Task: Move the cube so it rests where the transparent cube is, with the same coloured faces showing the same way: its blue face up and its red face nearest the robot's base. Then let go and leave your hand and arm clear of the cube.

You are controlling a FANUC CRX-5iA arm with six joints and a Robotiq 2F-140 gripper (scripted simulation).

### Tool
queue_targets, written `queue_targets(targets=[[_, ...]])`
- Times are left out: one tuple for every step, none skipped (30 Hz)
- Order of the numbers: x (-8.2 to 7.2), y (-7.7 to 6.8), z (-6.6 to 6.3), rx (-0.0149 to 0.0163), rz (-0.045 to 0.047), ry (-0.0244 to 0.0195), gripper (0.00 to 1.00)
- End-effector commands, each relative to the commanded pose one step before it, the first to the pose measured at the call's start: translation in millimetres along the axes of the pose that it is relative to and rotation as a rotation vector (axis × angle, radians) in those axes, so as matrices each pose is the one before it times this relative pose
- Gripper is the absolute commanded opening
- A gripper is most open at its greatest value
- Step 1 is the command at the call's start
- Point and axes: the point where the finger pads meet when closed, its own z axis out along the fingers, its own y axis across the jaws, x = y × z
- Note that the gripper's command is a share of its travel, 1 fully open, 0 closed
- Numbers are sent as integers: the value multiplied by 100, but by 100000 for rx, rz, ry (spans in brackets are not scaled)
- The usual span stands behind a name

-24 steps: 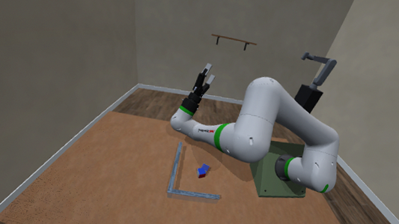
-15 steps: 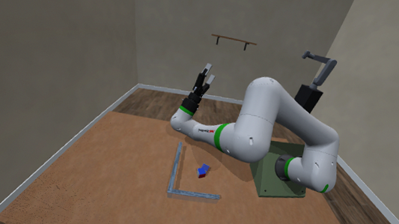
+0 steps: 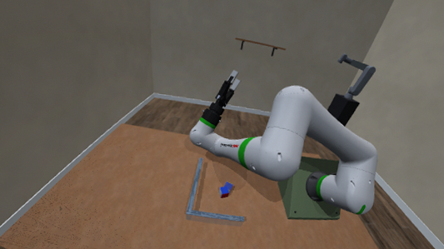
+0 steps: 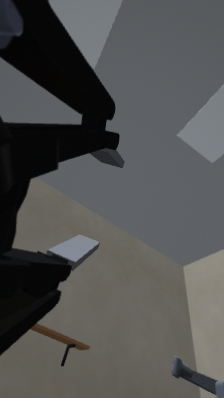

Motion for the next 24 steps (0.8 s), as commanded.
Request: queue_targets(targets=[[-2,-29,24,26,56,34,41],[0,0,0,0,0,0,41],[0,0,0,0,0,0,41],[0,0,0,0,0,0,41],[0,0,0,0,0,0,41],[0,0,0,0,0,0,41],[0,0,0,0,0,0,41],[0,0,0,0,0,0,41],[0,0,0,0,0,0,41],[0,0,0,0,0,0,41],[0,0,0,-1,1,1,41],[2,1,1,-6,10,6,41],[5,2,4,-17,26,17,41],[10,4,7,-32,50,33,41],[16,6,12,-52,81,54,41],[24,9,17,-76,119,79,41],[32,12,24,-104,164,108,41],[42,16,31,-136,214,142,41],[53,20,39,-172,271,179,41],[66,24,48,-210,332,221,41],[79,28,58,-252,399,266,41],[93,33,68,-295,470,314,41],[108,38,78,-341,546,366,41],[124,43,89,-389,626,421,41]])
